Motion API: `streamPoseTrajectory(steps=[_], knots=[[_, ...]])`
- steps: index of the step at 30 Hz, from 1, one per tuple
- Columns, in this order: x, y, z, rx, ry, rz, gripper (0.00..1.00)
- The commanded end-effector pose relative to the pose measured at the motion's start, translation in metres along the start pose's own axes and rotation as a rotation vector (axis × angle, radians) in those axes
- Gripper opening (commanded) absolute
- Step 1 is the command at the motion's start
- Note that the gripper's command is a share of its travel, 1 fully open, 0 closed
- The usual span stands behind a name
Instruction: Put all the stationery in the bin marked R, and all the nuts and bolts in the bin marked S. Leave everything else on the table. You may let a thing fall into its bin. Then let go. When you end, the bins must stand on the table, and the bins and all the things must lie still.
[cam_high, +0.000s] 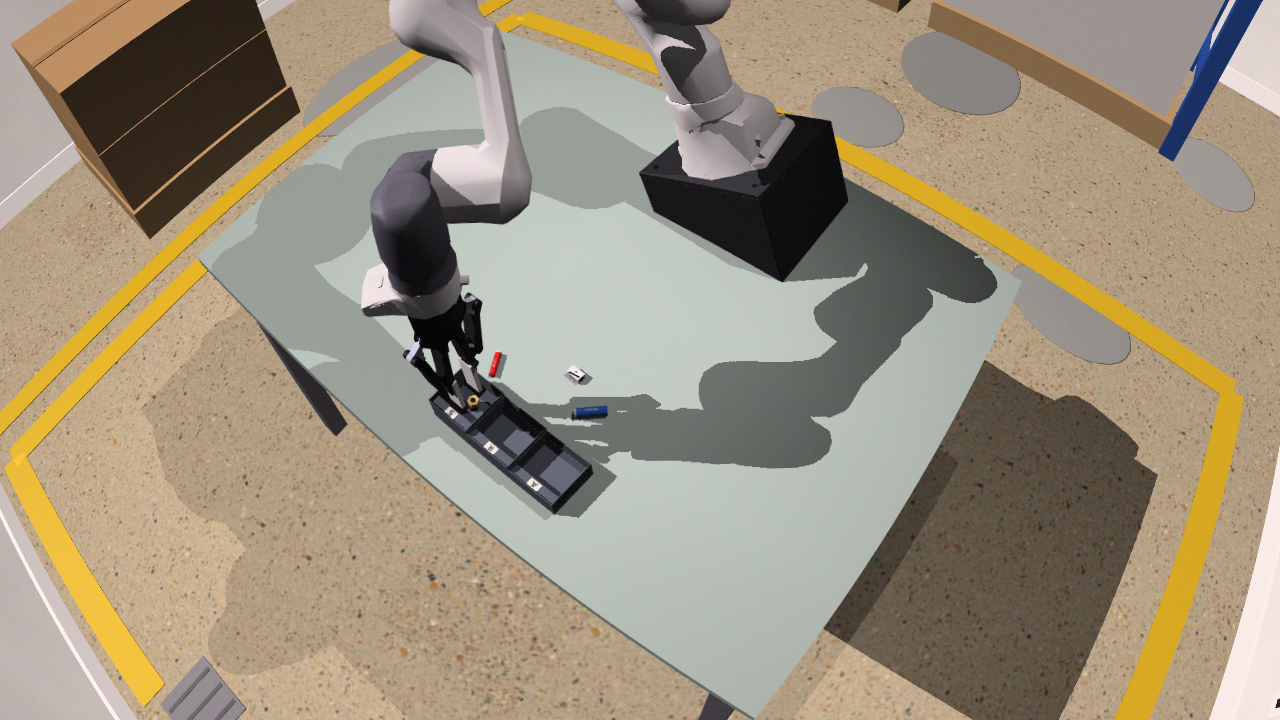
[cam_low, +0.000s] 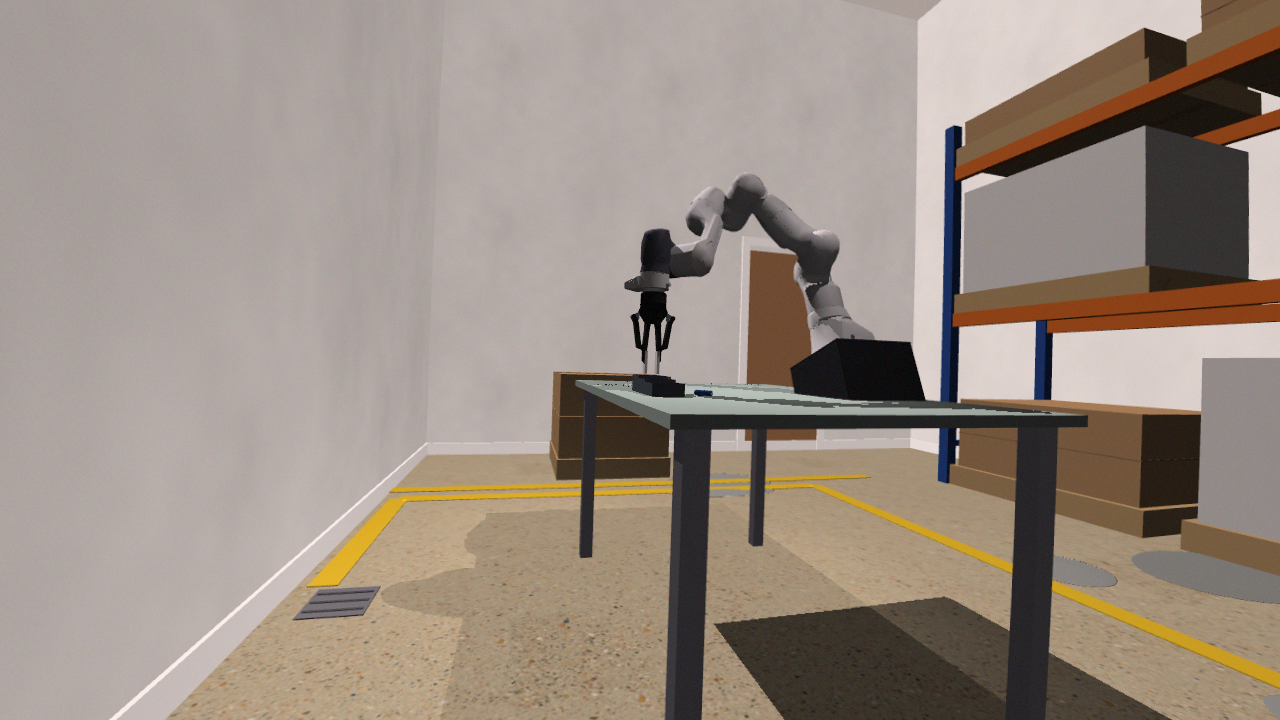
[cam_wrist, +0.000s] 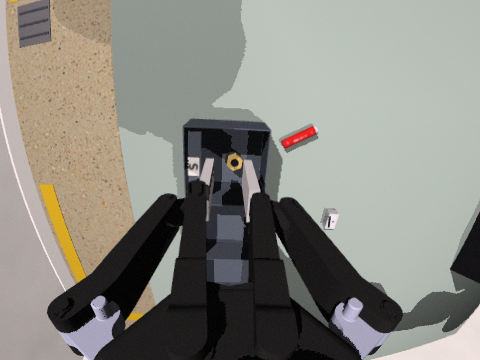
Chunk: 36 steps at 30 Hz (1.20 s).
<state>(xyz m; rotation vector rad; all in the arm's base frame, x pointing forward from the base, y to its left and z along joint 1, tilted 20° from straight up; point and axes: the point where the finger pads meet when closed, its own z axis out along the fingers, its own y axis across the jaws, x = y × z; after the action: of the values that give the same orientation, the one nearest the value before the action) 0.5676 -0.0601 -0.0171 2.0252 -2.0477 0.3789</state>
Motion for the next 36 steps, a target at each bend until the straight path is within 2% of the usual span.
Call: streamPoseTrajectory(steps=[1,5,36], knots=[[0.001,0.002,-0.004,-0.007,0.001,-0.007,0.19],[0.001,0.002,-0.018,-0.007,0.001,-0.007,0.19],[0.001,0.002,-0.018,-0.007,0.001,-0.007,0.19]])
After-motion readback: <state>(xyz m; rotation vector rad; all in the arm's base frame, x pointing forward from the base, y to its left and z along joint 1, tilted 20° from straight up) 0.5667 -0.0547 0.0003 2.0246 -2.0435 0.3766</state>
